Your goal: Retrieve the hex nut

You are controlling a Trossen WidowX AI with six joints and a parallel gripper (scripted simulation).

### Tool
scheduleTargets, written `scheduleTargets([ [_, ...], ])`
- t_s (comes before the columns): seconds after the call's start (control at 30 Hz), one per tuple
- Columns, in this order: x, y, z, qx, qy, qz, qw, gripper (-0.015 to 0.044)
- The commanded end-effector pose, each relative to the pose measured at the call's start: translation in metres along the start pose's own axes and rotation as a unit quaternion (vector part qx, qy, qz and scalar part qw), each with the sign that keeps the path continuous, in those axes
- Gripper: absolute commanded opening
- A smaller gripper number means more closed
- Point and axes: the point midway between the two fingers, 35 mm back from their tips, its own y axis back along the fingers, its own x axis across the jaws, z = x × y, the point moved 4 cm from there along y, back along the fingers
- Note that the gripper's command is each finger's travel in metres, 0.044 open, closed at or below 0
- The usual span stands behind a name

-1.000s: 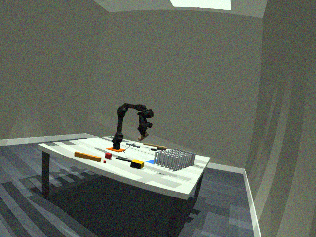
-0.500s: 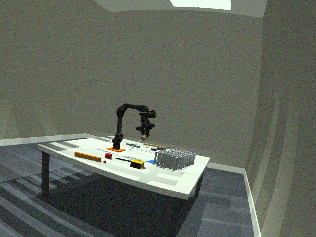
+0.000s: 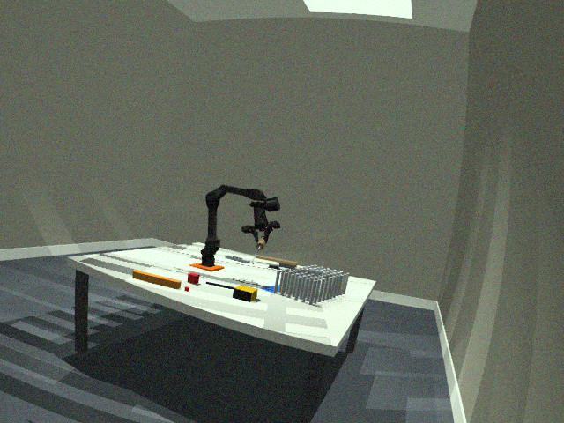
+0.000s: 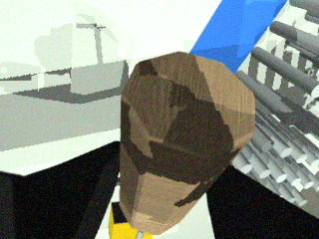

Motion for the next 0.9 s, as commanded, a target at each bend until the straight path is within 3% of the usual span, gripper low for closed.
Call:
scheduleTargets([
  [0.0,0.001,0.003,0.008,0.007,0.056,-0.009,0.998,0.0],
  [0.43,0.01,0.013,0.043,0.025,0.272,-0.03,0.961,0.0],
  [0.87,0.024,0.022,0.074,0.051,0.473,-0.049,0.878,0.0],
])
